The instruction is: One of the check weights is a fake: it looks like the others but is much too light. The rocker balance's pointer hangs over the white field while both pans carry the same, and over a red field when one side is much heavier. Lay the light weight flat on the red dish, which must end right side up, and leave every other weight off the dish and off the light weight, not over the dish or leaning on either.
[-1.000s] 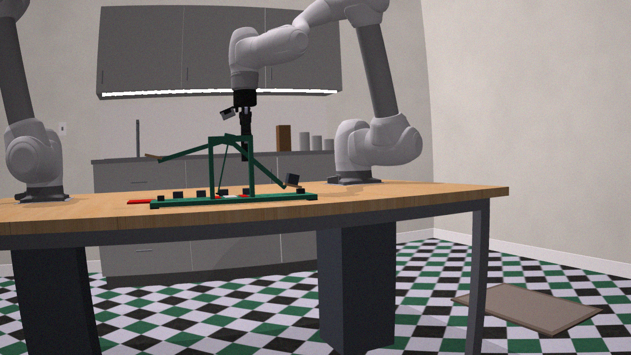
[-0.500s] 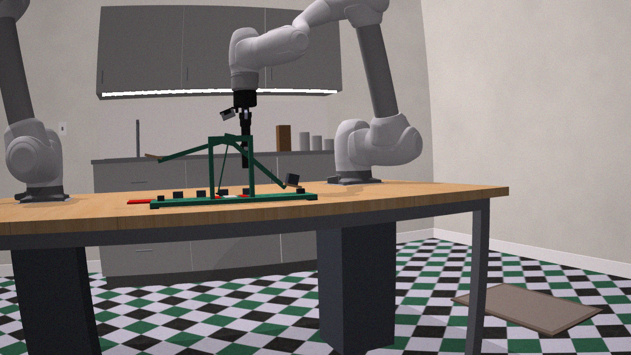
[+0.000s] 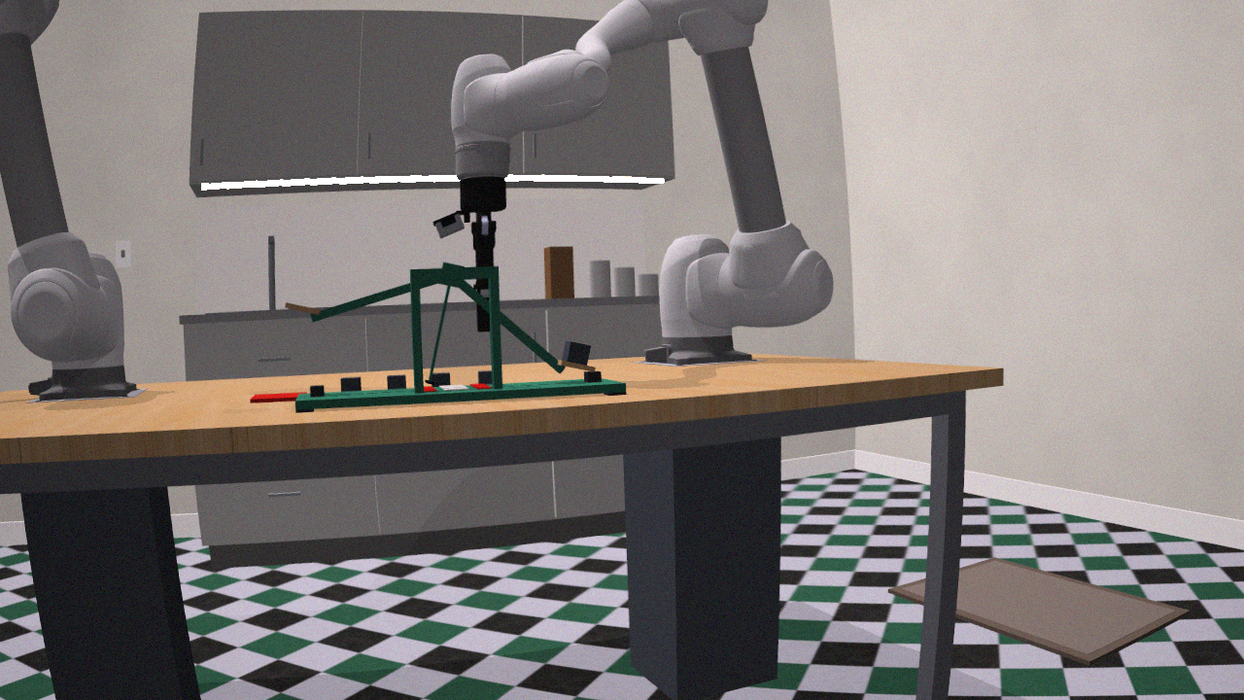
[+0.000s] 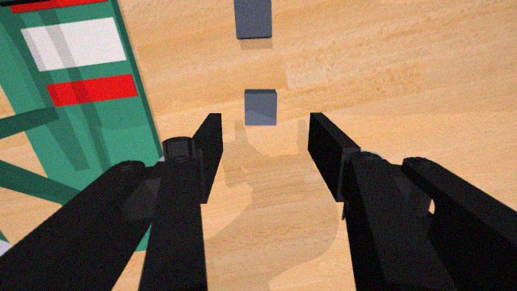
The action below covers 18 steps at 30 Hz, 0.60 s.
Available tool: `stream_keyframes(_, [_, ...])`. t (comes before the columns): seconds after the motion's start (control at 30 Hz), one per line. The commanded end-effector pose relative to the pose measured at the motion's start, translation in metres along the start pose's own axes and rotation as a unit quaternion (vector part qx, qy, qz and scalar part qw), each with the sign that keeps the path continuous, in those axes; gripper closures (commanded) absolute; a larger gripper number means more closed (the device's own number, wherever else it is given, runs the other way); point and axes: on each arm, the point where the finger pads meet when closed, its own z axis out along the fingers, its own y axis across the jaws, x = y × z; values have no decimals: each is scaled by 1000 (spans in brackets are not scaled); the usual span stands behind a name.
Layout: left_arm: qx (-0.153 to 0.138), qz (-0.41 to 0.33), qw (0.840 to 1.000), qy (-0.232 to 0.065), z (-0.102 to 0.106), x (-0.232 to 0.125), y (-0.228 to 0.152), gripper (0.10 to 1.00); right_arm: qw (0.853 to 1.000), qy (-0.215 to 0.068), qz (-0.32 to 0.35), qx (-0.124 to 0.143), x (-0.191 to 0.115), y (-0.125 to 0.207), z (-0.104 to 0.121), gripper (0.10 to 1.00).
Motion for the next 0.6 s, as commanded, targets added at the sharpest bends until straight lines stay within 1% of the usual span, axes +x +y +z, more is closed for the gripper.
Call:
stream_keyframes(0.0, [1,0,1000,0,-1,0,0,638,1000,1,0,0,0,0,-1,98])
stream_keyframes(0.57, [1,0,1000,1,4,0,0,638,1000,1,0,0,0,0,-1,98])
